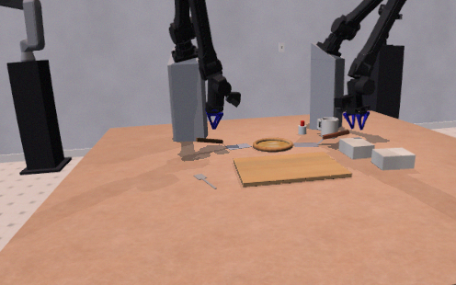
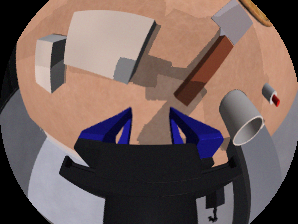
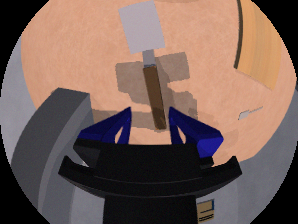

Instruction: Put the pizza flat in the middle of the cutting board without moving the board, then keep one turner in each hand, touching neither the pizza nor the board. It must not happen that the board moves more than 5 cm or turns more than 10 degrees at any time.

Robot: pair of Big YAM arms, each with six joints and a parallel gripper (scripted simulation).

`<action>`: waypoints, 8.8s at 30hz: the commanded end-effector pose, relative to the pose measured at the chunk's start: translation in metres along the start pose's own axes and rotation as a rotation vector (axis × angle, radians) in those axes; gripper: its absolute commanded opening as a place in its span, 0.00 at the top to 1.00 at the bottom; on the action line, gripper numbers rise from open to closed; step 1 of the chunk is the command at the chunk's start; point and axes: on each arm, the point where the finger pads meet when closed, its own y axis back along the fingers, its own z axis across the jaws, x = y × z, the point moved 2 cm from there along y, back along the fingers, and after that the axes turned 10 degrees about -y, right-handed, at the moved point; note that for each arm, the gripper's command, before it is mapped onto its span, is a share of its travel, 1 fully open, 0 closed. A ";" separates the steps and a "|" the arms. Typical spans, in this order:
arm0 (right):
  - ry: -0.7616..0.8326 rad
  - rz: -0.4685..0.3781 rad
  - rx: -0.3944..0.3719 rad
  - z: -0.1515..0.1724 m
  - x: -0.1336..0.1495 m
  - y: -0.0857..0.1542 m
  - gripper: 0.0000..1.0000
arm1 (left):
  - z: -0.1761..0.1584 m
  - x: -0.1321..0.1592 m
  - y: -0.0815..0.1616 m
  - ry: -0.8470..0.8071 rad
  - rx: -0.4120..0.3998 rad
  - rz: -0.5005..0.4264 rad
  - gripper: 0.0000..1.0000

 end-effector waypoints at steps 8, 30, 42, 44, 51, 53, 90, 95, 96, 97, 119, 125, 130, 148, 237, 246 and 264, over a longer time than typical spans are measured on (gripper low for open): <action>0.061 -0.014 0.001 0.005 0.001 -0.005 0.52 | -0.016 -0.022 0.007 -0.156 0.020 -0.028 0.52; 0.230 -0.063 0.027 0.017 0.006 -0.007 0.52 | -0.079 -0.089 0.035 -0.662 0.065 -0.115 0.52; 0.218 -0.072 0.052 -0.001 -0.007 -0.030 0.52 | -0.067 -0.085 0.013 -0.612 0.055 -0.108 0.52; 0.216 -0.069 0.051 -0.003 -0.006 -0.038 0.52 | -0.069 -0.084 0.005 -0.614 0.054 -0.108 0.52; 0.218 -0.070 0.051 0.002 -0.005 -0.056 0.52 | -0.067 -0.088 -0.010 -0.614 0.057 -0.109 0.52; 0.219 -0.072 0.054 0.001 -0.007 -0.061 0.52 | -0.066 -0.088 -0.017 -0.613 0.055 -0.107 0.52; 0.250 -0.073 0.025 0.019 -0.008 -0.060 0.52 | -0.085 -0.087 -0.029 -0.625 0.075 -0.110 0.94; 0.250 -0.073 0.025 0.019 -0.008 -0.060 0.94 | -0.085 -0.087 -0.029 -0.625 0.075 -0.110 0.94; 0.250 -0.073 0.025 0.019 -0.008 -0.060 0.94 | -0.085 -0.087 -0.029 -0.625 0.075 -0.110 0.94; 0.245 -0.074 0.025 0.019 -0.008 -0.060 0.94 | -0.085 -0.087 -0.029 -0.625 0.075 -0.110 0.94; 0.225 -0.084 0.053 0.006 -0.011 -0.029 0.94 | -0.066 -0.097 0.009 -0.622 0.041 -0.117 0.94; 0.235 -0.075 0.034 0.019 -0.004 -0.022 0.94 | -0.075 -0.087 0.014 -0.622 0.058 -0.111 0.94; 0.228 -0.080 0.041 0.015 -0.004 -0.005 0.94 | -0.072 -0.091 0.034 -0.625 0.045 -0.120 0.94; 0.224 -0.082 0.052 0.014 -0.002 0.035 0.94 | -0.061 -0.090 0.074 -0.615 0.036 -0.117 0.94; -0.096 0.183 0.072 0.011 -0.008 0.002 0.94 | -0.087 -0.082 0.028 -0.468 0.053 0.163 0.94; -0.088 0.191 0.062 0.019 -0.002 -0.008 0.94 | -0.094 -0.082 0.018 -0.486 0.059 0.163 0.94; -0.077 0.196 0.052 0.028 0.001 -0.027 0.94 | -0.104 -0.091 0.016 -0.501 0.057 0.162 0.94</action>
